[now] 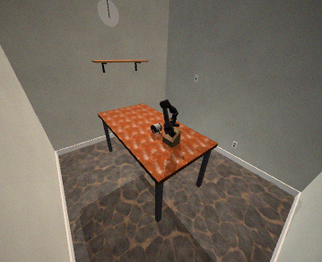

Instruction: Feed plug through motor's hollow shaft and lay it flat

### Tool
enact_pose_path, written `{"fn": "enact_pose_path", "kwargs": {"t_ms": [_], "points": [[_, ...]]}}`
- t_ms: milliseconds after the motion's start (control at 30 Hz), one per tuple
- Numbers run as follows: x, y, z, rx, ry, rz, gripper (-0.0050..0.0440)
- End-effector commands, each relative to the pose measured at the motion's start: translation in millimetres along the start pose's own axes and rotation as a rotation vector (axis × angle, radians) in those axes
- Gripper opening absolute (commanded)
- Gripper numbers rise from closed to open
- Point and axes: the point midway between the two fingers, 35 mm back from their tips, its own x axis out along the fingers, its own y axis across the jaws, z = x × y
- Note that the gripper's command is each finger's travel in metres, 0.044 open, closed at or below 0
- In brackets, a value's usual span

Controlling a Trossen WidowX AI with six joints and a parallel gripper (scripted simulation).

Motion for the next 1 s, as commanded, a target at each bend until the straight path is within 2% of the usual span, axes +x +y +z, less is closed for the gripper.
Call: {"fn": "enact_pose_path", "kwargs": {"t_ms": [0,967], "points": [[3.0,6.7,-3.9,0.004,-0.007,0.009,0.0000],[1.5,1.7,-0.6,0.004,-0.007,0.009,0.0000]]}}
